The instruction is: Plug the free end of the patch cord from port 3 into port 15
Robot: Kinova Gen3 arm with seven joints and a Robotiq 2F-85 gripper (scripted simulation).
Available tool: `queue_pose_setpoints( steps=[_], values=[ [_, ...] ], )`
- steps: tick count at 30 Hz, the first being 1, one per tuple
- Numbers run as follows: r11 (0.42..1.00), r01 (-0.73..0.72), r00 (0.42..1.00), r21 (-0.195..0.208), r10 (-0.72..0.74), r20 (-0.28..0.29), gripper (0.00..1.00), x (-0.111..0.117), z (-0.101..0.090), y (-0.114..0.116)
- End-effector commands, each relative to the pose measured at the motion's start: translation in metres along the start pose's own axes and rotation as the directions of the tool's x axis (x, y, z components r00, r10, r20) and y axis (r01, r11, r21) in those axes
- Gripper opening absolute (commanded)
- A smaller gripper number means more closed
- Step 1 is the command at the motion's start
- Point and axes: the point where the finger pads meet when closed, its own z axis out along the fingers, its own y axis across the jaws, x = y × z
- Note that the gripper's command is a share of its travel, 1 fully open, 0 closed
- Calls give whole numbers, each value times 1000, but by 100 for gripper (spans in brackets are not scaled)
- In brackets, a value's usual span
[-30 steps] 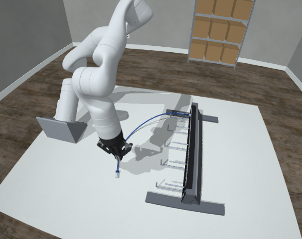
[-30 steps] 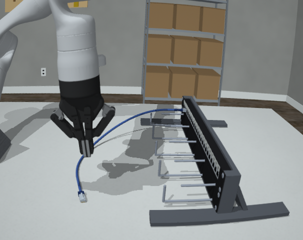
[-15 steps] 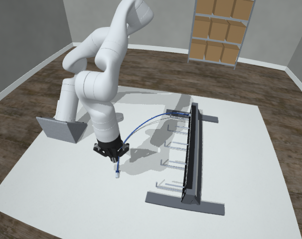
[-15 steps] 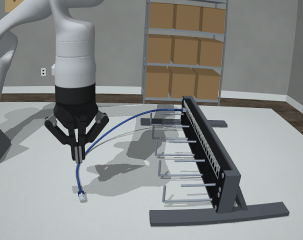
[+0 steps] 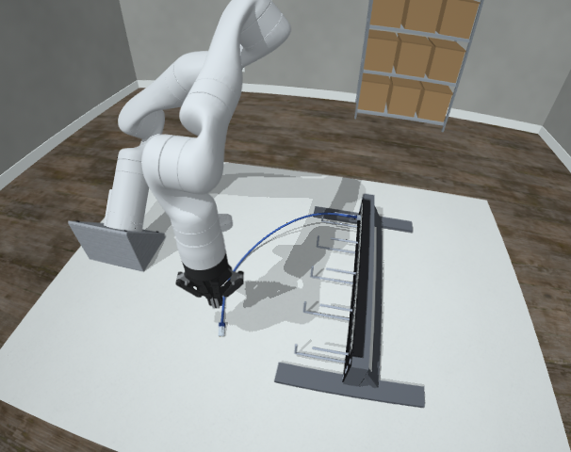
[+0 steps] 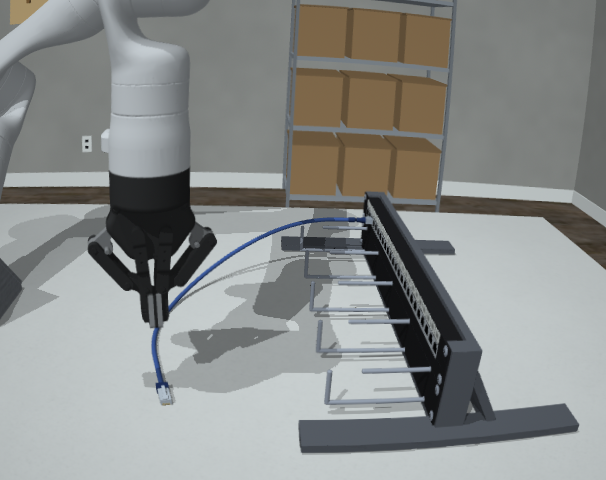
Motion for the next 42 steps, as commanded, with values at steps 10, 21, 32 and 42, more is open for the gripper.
queue_pose_setpoints(
  steps=[10,21,32,42],
  values=[
    [1000,0,1000,-1,0,2,0,0,-1,0],
    [1000,0,1000,-1,0,2,0,0,-1,0],
    [1000,1,1000,-1,-1,2,0,-4,-1,0],
    [1000,2,1000,-1,-2,1,37,-9,-1,0]
  ],
)
